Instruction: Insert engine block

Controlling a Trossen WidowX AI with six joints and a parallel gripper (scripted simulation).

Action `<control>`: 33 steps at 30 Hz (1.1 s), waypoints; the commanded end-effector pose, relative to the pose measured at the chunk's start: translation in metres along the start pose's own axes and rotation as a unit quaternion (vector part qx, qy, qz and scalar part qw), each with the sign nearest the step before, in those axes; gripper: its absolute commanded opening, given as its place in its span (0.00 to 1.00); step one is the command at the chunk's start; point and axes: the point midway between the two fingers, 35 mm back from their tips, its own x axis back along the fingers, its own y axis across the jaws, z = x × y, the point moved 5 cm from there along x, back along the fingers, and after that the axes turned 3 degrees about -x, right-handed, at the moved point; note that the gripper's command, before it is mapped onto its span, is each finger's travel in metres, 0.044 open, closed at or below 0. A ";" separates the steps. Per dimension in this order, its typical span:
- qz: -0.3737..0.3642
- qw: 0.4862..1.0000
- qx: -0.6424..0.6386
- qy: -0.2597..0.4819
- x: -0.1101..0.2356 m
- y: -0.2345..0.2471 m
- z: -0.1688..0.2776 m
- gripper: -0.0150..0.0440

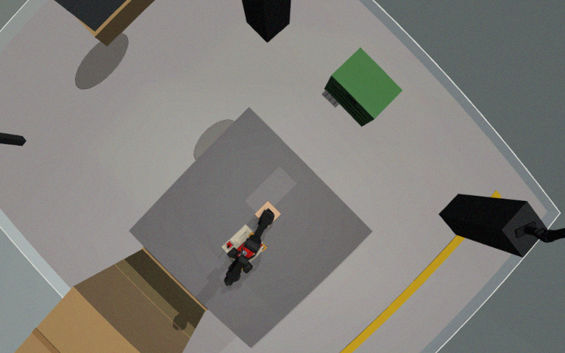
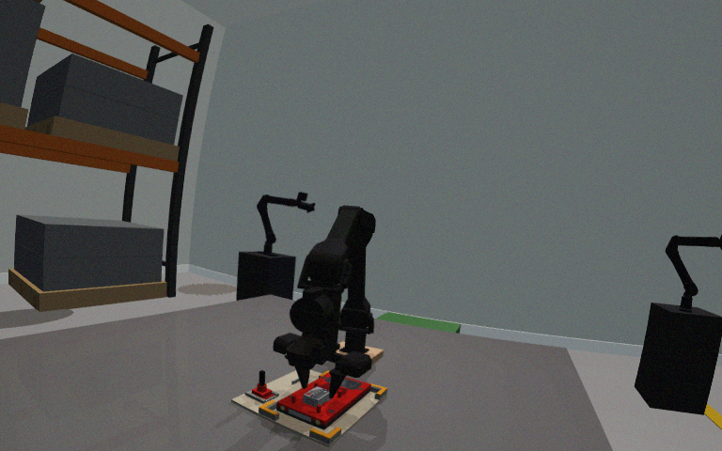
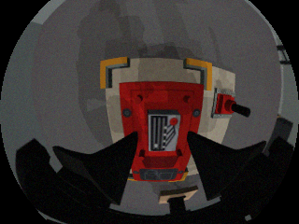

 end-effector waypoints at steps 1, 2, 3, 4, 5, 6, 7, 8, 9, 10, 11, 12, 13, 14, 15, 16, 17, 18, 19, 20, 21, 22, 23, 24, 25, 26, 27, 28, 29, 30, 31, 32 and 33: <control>0.000 1.000 0.000 0.000 0.000 0.000 0.000 0.92; 0.000 1.000 0.000 0.000 0.000 0.000 0.000 0.97; 0.000 1.000 0.000 0.000 0.000 0.000 0.000 1.00; 0.000 1.000 0.000 0.000 0.000 0.000 0.000 1.00; 0.000 1.000 0.000 0.000 0.000 0.000 0.000 1.00; 0.000 1.000 0.000 0.000 0.000 0.000 0.000 1.00; 0.000 1.000 0.000 0.000 0.000 0.000 0.000 1.00; 0.000 1.000 0.000 0.000 0.000 0.000 0.000 1.00; 0.000 1.000 0.000 0.000 0.000 0.000 0.000 1.00; 0.000 1.000 0.000 0.000 0.000 0.000 0.000 1.00; 0.000 1.000 0.000 0.000 0.000 0.000 0.000 1.00; 0.000 1.000 0.000 0.000 0.000 0.000 0.000 1.00; 0.000 1.000 0.000 0.000 0.000 0.000 0.000 1.00; 0.000 1.000 0.000 0.000 0.000 0.000 0.000 1.00; 0.000 1.000 0.000 0.000 0.000 0.000 0.000 1.00; 0.000 1.000 0.000 0.000 0.003 0.000 0.000 1.00; -0.001 1.000 -0.002 0.000 0.010 0.000 0.000 1.00; -0.001 1.000 -0.003 0.000 0.013 -0.001 0.000 1.00; -0.001 1.000 -0.003 0.000 0.013 -0.001 0.000 1.00; -0.001 1.000 -0.003 0.000 0.013 -0.001 0.000 1.00; -0.001 1.000 -0.003 0.000 0.013 -0.001 0.000 1.00; -0.001 1.000 -0.003 0.000 0.013 -0.001 0.000 1.00; -0.001 1.000 -0.003 0.000 0.013 -0.001 0.000 1.00; -0.001 1.000 -0.003 0.000 0.013 -0.001 0.000 1.00; -0.001 1.000 -0.003 0.000 0.013 -0.001 0.000 1.00; -0.001 1.000 -0.003 0.000 0.013 -0.001 0.000 1.00; -0.001 1.000 -0.003 0.000 0.013 -0.001 0.000 1.00; -0.001 1.000 -0.003 0.000 0.013 -0.001 0.000 0.96; -0.001 1.000 -0.003 0.000 0.013 -0.001 0.000 0.91; -0.001 1.000 -0.003 0.000 0.013 -0.001 0.000 0.87; -0.001 1.000 -0.003 0.000 0.013 -0.001 0.000 0.82; -0.001 1.000 -0.003 0.000 0.013 -0.001 0.000 0.78; -0.001 1.000 -0.003 0.000 0.013 -0.001 0.000 0.73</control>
